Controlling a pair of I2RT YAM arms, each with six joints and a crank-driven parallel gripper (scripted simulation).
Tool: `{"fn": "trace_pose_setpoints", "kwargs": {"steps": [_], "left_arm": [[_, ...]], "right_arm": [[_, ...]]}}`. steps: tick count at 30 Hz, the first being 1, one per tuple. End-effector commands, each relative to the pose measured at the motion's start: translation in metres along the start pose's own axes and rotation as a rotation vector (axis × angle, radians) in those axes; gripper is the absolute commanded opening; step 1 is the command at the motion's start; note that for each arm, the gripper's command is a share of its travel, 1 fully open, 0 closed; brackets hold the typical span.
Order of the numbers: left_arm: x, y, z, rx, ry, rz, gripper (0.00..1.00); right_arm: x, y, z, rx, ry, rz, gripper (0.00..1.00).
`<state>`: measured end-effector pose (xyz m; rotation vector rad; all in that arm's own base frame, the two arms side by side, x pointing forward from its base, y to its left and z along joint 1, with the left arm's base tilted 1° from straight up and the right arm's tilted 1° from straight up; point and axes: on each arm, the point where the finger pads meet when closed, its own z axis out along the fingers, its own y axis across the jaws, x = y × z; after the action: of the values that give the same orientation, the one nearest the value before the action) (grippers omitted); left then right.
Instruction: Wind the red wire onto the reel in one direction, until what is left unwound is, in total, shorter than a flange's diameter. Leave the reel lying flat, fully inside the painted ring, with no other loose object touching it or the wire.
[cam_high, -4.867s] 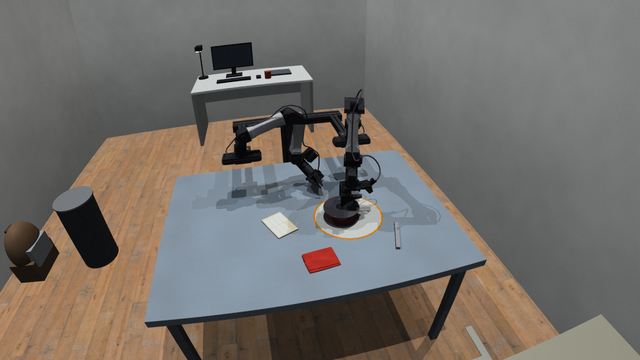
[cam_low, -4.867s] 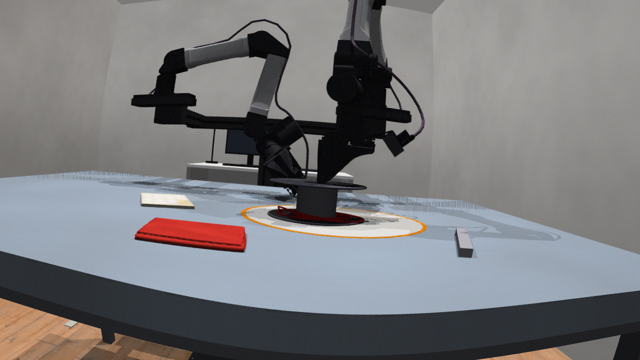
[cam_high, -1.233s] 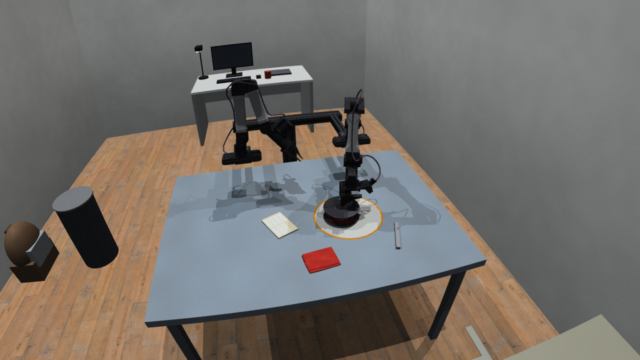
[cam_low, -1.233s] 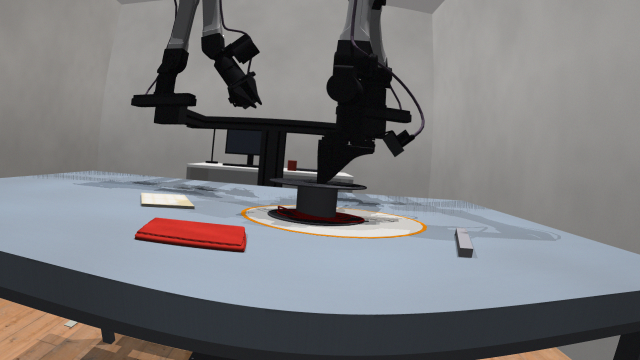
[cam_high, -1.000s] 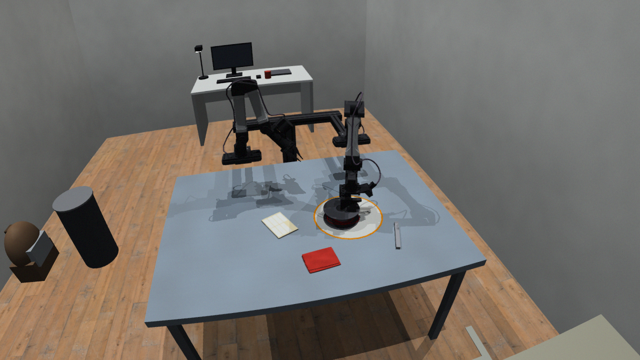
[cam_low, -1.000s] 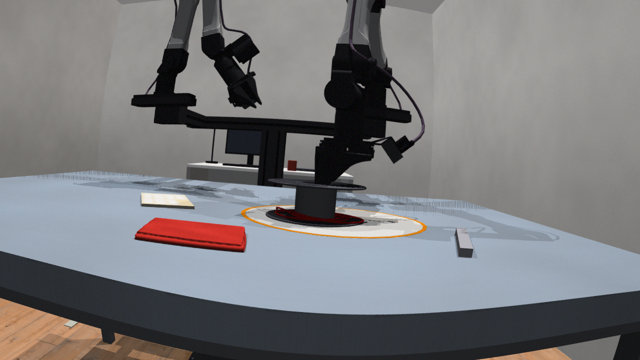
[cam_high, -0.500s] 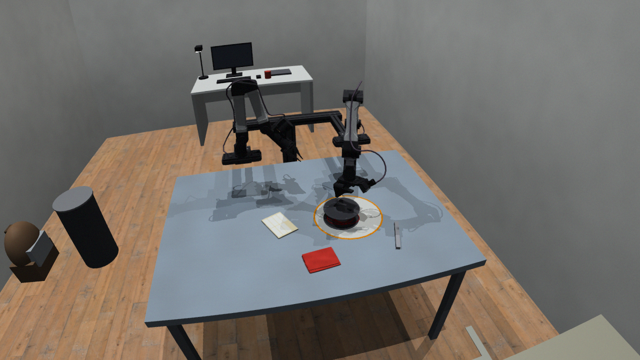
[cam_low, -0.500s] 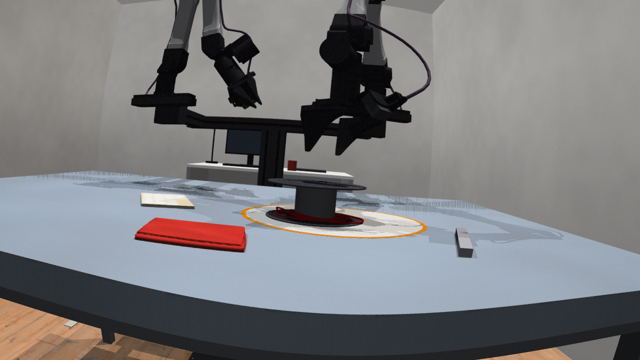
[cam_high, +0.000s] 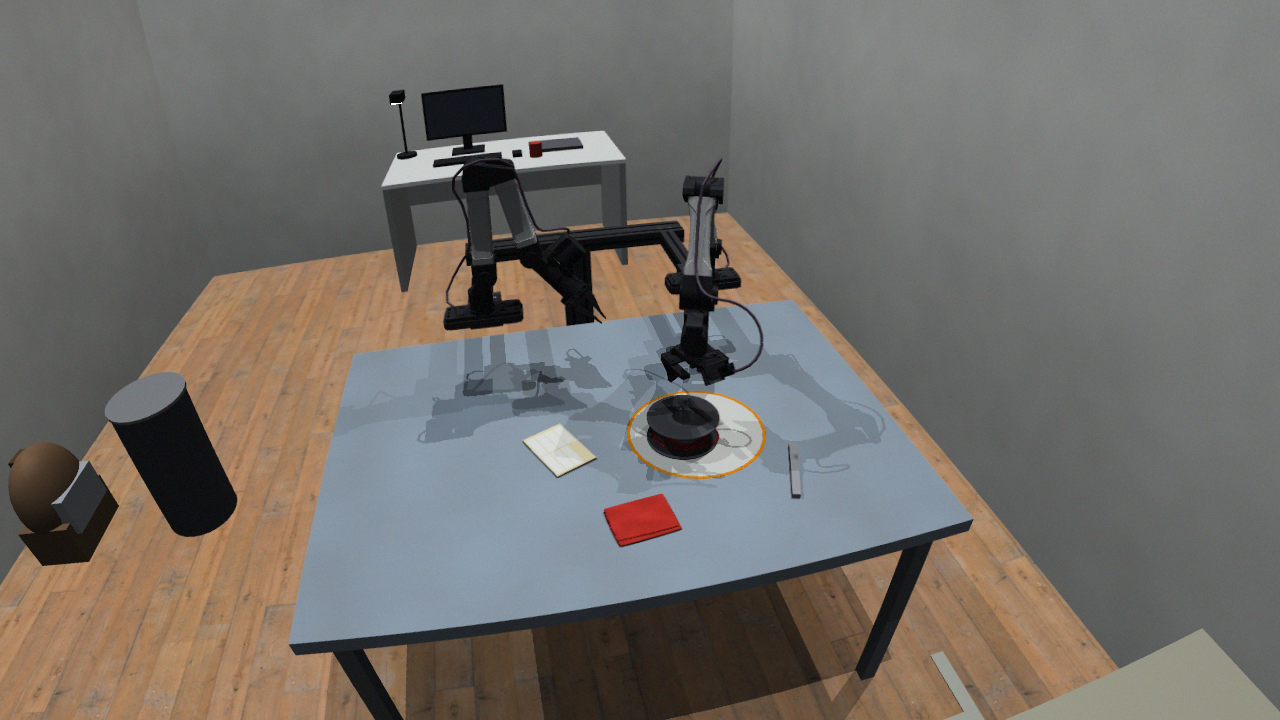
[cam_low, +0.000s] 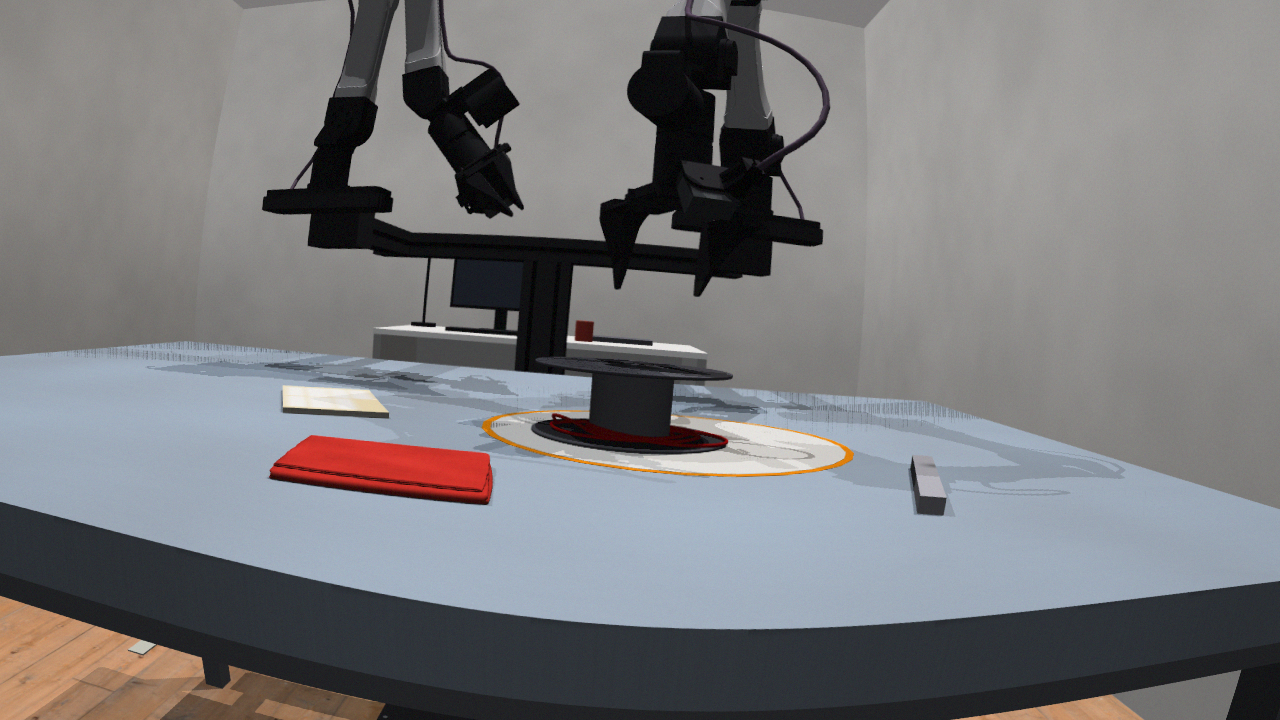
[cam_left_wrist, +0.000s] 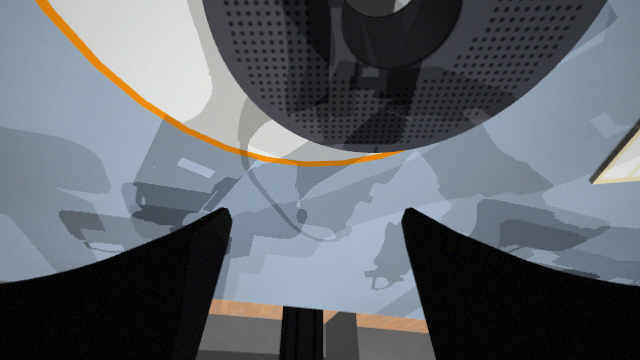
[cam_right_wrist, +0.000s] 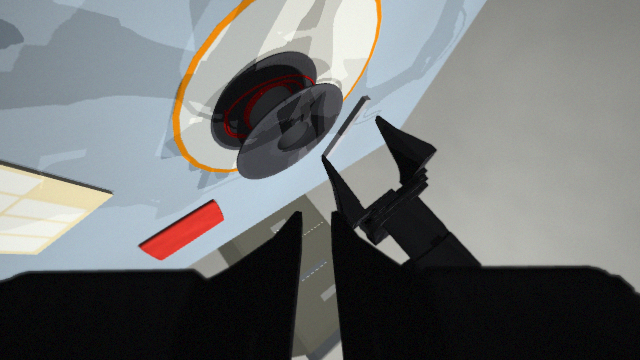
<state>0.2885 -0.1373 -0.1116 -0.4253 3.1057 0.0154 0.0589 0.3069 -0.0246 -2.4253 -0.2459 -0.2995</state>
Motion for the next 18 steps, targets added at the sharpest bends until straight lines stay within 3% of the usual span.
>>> {"fn": "trace_pose_setpoints", "kwargs": {"steps": [1, 9, 18], "left_arm": [[-0.001, -0.002, -0.011, 0.003, -0.003, 0.038, 0.93], [-0.019, -0.015, -0.008, 0.003, -0.003, 0.038, 0.93], [-0.059, -0.043, 0.007, 0.003, -0.003, 0.038, 0.93]], "right_arm": [[0.005, -0.021, -0.001, 0.056, 0.003, 0.009, 0.15], [0.005, -0.021, -0.001, 0.056, 0.003, 0.009, 0.15], [0.005, -0.021, -0.001, 0.056, 0.003, 0.009, 0.15]]}}
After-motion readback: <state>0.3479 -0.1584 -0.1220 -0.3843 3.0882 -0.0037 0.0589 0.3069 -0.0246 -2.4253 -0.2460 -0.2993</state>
